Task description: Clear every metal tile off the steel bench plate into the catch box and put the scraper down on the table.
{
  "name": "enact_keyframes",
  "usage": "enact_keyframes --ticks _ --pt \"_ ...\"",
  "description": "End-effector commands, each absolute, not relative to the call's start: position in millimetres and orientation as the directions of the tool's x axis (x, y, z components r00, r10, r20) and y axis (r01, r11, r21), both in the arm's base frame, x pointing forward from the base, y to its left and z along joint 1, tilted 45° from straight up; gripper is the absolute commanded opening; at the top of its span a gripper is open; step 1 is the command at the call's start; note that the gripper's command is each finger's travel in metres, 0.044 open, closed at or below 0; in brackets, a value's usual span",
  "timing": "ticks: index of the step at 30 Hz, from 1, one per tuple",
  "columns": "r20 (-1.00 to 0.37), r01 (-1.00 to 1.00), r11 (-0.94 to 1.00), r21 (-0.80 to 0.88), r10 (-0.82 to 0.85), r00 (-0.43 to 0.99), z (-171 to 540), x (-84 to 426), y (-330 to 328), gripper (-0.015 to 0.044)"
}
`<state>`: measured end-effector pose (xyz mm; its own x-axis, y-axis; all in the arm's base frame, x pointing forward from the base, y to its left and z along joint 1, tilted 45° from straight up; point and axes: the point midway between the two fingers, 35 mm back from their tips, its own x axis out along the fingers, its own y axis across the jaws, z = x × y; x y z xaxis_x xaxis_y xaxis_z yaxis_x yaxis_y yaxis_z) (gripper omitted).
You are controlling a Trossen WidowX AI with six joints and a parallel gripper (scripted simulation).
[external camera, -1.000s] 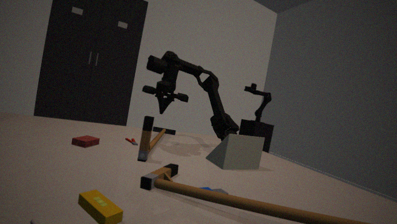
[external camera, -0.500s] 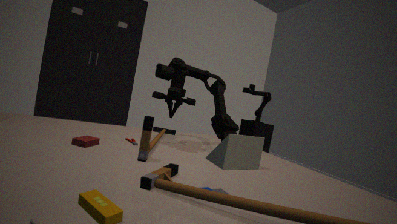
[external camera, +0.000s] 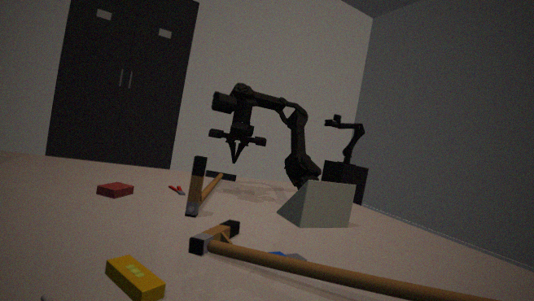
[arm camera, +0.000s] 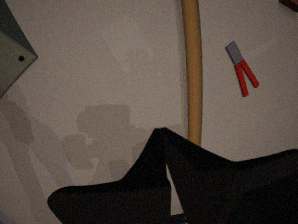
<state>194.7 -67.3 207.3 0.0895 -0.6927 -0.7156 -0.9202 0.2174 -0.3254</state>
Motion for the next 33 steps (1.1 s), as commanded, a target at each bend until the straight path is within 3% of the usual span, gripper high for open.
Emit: enact_keyframes --ticks 1,33 --pt "-0.717 -0.924 0.214 -0.316 -0.692 0.085 200 195 -73 0.0000" --pt "-0.715 -0.929 0.200 -0.312 -0.693 0.091 155 205 -117 0.0000"
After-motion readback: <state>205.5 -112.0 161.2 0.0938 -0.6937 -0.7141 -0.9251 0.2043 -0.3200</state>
